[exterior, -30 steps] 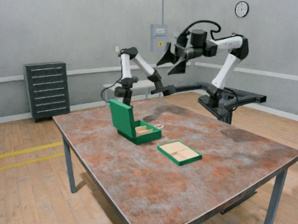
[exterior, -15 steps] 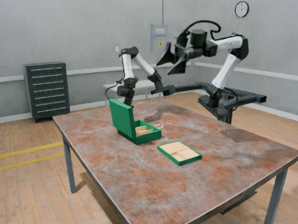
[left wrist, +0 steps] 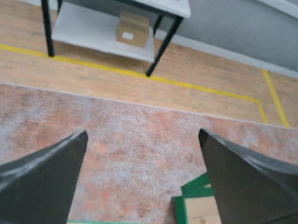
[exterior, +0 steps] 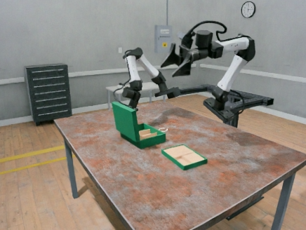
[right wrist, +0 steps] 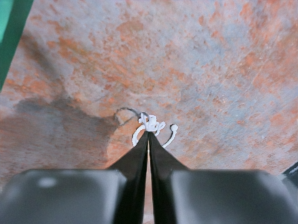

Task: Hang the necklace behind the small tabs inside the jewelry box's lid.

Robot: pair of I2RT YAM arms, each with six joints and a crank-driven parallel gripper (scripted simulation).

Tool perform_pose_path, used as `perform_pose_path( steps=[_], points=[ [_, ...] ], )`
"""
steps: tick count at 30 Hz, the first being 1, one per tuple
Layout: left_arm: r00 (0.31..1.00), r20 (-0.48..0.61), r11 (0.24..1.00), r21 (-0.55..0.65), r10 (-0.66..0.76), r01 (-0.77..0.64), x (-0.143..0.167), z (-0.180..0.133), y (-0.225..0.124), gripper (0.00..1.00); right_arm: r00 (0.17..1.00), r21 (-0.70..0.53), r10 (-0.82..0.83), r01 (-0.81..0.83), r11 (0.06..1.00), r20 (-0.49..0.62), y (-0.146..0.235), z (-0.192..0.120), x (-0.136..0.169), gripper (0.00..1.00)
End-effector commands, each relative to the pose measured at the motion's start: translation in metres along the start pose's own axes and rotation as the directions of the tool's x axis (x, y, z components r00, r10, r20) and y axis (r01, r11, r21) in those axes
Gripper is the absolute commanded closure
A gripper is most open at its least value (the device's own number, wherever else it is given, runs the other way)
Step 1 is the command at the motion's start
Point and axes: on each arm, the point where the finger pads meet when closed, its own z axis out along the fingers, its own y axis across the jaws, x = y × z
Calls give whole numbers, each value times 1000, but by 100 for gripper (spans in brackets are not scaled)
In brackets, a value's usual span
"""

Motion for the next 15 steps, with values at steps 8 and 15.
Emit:
perform_pose_path(
  steps=[8,15],
  points=[
    [994,105,1000,23,16,-18,-40,-3,-4,0,988,107,-136,128,986,70,-11,-6,-16,100],
    [994,105,1000,23,16,-18,-40,-3,-4,0,977,158,-185,166,973,109,-21,-17,-26,100]
  ],
)
